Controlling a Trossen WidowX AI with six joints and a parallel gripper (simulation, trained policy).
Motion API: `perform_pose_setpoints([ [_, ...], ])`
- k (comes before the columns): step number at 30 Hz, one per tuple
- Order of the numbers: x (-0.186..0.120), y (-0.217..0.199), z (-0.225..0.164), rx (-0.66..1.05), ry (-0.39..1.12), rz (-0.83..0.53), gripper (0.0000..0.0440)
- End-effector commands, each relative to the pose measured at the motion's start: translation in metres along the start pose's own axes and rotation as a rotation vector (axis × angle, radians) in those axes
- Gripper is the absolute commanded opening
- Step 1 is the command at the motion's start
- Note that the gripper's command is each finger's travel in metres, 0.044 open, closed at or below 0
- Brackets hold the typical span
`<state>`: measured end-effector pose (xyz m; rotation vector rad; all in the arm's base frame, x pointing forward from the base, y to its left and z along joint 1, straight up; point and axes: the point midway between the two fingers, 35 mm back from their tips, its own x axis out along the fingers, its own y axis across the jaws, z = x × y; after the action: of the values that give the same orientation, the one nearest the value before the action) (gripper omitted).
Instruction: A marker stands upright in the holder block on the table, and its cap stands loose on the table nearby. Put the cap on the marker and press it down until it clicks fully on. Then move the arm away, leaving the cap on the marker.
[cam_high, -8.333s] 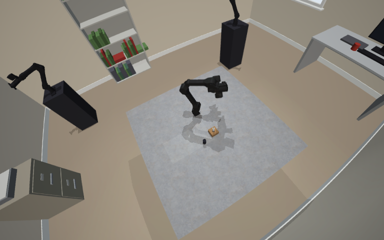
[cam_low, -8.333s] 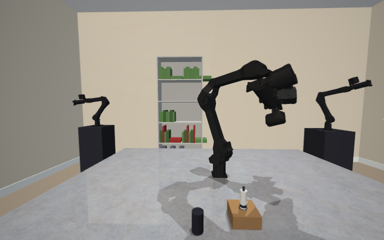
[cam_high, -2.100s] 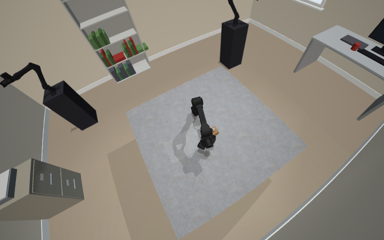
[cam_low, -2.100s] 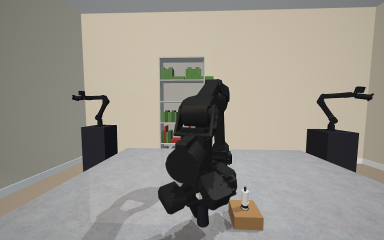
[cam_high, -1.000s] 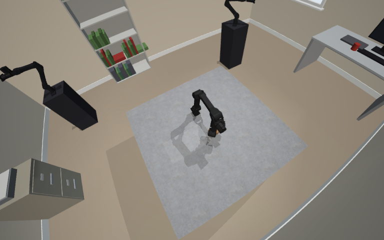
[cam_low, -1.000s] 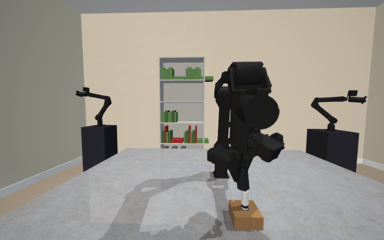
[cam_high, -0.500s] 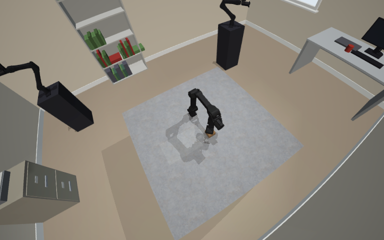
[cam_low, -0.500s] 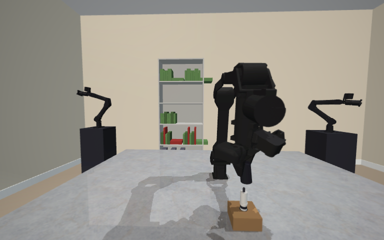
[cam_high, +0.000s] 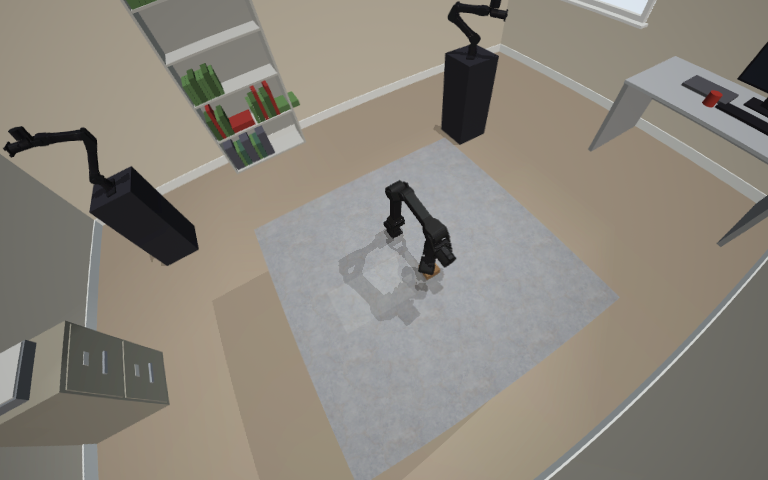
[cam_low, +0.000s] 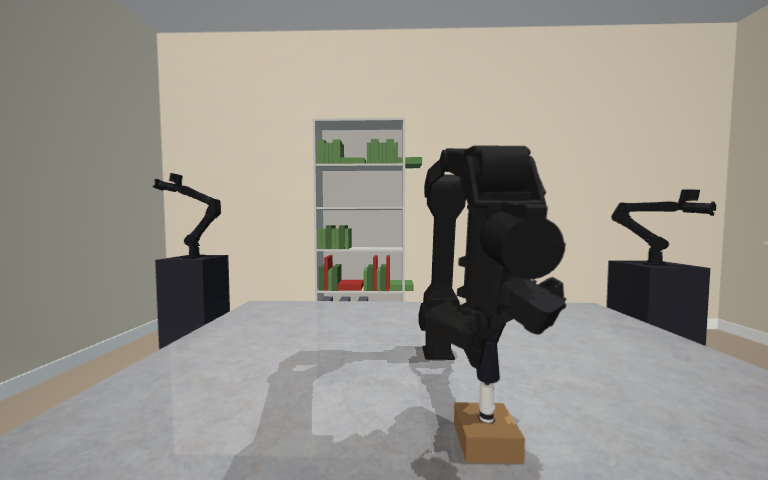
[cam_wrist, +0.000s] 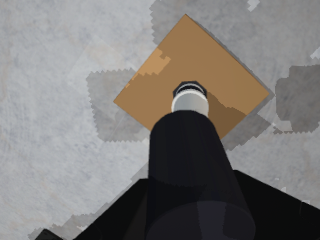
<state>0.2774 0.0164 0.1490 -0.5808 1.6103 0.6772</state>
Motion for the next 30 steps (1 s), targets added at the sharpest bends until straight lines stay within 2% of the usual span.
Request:
perform_pose_setpoints([
  [1, 0.011, 0.000, -0.002, 0.000, 0.011, 0.010, 0.0000],
  [19, 0.052, 0.000, 0.001, -0.052, 0.013, 0.042, 0.0001],
  [30, 0.061, -0.001, 0.002, -0.074, 0.010, 0.036, 0.0012],
])
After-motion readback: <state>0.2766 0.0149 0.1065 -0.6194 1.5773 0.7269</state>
